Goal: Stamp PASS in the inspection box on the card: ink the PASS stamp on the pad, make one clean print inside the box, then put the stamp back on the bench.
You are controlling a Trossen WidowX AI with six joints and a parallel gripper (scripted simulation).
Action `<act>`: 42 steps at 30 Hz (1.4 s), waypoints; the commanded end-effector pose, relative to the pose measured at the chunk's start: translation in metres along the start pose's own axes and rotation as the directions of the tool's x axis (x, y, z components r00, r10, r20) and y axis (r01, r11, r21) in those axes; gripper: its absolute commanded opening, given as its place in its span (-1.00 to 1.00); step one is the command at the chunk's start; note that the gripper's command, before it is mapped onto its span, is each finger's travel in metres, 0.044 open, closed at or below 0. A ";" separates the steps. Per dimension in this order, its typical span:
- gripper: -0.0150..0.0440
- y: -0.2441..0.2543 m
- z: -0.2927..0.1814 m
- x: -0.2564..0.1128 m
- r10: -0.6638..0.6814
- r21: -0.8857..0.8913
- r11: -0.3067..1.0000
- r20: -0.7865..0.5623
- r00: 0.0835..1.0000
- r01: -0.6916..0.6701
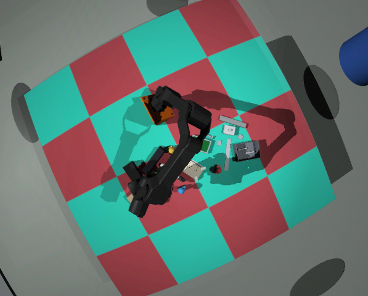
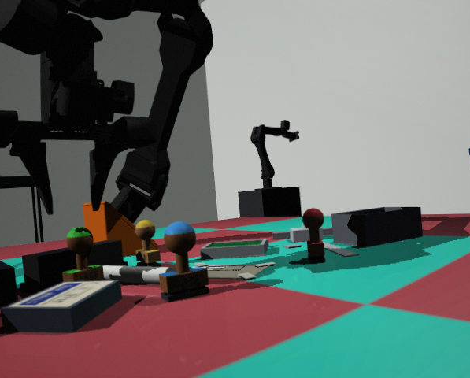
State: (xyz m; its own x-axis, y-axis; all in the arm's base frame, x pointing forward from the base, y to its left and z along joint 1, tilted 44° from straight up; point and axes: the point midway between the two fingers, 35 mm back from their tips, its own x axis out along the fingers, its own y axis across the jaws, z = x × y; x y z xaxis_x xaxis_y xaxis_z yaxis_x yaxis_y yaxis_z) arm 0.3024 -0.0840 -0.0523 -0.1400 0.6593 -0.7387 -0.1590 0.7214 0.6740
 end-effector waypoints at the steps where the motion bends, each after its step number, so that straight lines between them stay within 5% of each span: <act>1: 0.26 0.001 -0.001 0.010 0.011 0.011 1.000 -0.002 1.000 -0.011; 42: 0.19 0.005 -0.001 0.058 0.006 0.000 1.000 -0.003 1.000 -0.006</act>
State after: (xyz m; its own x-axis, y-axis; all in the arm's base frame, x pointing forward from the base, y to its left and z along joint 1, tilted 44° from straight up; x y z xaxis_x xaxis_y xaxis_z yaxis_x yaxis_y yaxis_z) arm 0.2919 -0.0424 -0.0923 -0.1440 0.6633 -0.7343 -0.1573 0.7173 0.6788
